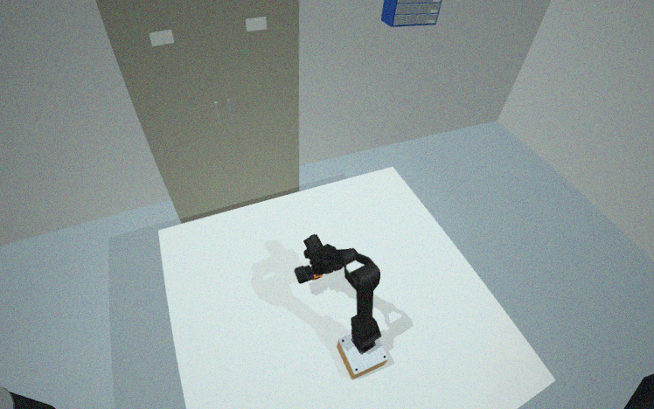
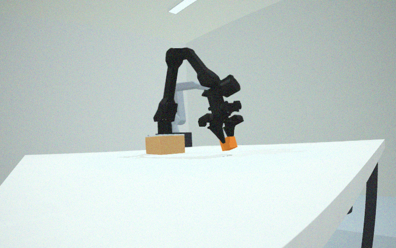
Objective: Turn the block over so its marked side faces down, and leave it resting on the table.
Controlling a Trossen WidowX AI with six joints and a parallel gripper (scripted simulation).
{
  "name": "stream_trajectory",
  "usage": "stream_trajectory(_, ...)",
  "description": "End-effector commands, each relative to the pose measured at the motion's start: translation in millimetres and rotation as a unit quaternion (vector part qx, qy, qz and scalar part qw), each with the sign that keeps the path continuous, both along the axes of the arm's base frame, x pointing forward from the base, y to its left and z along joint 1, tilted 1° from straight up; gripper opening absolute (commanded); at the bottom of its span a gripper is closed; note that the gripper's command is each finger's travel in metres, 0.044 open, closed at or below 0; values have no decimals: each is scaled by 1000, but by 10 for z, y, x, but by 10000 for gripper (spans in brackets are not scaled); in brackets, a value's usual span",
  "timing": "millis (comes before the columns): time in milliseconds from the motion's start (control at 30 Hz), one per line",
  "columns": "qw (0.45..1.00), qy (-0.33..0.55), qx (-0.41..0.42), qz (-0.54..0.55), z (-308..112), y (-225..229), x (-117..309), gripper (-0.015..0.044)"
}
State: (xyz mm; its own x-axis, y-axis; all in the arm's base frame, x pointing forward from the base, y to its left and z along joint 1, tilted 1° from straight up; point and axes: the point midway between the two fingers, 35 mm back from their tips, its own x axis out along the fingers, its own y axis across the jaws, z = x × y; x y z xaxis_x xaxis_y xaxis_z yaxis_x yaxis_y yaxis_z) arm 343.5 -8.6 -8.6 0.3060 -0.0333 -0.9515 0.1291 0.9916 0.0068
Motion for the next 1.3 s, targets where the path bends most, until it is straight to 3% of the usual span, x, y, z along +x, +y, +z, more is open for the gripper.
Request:
stream_trajectory(0, 1000, -30, -4, -3, 0, -2, -21, 0)
stream_trajectory(433, 994, -107, -13, -6, 21, 1, -73, 0)
stream_trajectory(1267, 964, -264, -36, -4, -352, 8, 41, 0)
